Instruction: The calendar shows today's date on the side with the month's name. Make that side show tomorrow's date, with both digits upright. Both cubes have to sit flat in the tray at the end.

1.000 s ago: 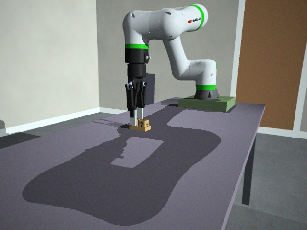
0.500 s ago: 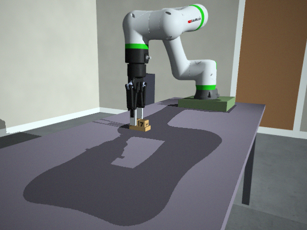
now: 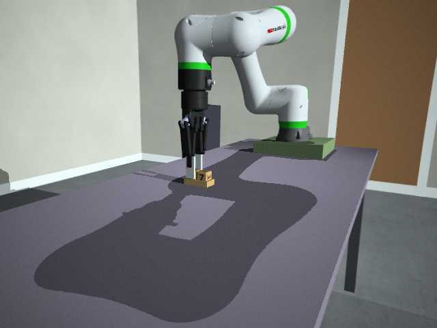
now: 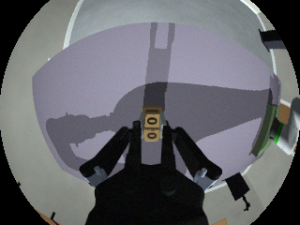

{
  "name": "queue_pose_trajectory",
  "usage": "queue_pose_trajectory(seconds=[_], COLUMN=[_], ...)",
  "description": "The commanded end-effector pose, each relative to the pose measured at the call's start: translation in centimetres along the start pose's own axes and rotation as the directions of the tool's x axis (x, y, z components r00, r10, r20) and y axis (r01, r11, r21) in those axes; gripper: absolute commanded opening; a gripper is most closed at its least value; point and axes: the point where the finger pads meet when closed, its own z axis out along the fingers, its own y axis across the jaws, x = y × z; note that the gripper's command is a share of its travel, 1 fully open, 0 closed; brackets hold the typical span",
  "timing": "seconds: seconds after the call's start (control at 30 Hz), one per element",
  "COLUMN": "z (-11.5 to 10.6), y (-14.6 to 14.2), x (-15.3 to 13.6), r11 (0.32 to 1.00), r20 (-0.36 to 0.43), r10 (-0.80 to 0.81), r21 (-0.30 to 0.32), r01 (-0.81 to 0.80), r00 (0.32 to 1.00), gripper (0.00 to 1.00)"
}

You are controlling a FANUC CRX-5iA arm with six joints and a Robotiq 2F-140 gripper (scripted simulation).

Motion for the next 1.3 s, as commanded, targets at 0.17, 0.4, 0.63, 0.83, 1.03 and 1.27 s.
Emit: queue_pose_trajectory(seconds=[0.17,0.4,0.63,0.83,1.03,1.27], z=[0.0,0.0,0.0,-0.2,-3.2,-7.7], y=[0.0,0.0,0.0,0.0,0.0,0.0], x=[0.0,0.0,0.0,0.0,0.0,0.0], r11=[1.0,1.0,1.0,1.0,1.0,1.0], r20=[0.0,0.0,0.0,0.0,0.0,0.0], r10=[0.0,0.0,0.0,0.0,0.0,0.0], r21=[0.0,0.0,0.0,0.0,0.0,0.0], r01=[0.0,0.0,0.0,0.0,0.0,0.0], r00=[1.0,1.0,1.0,1.0,1.0,1.0], gripper=[0.25,0.25,0.25,0.25,0.25,0.25])
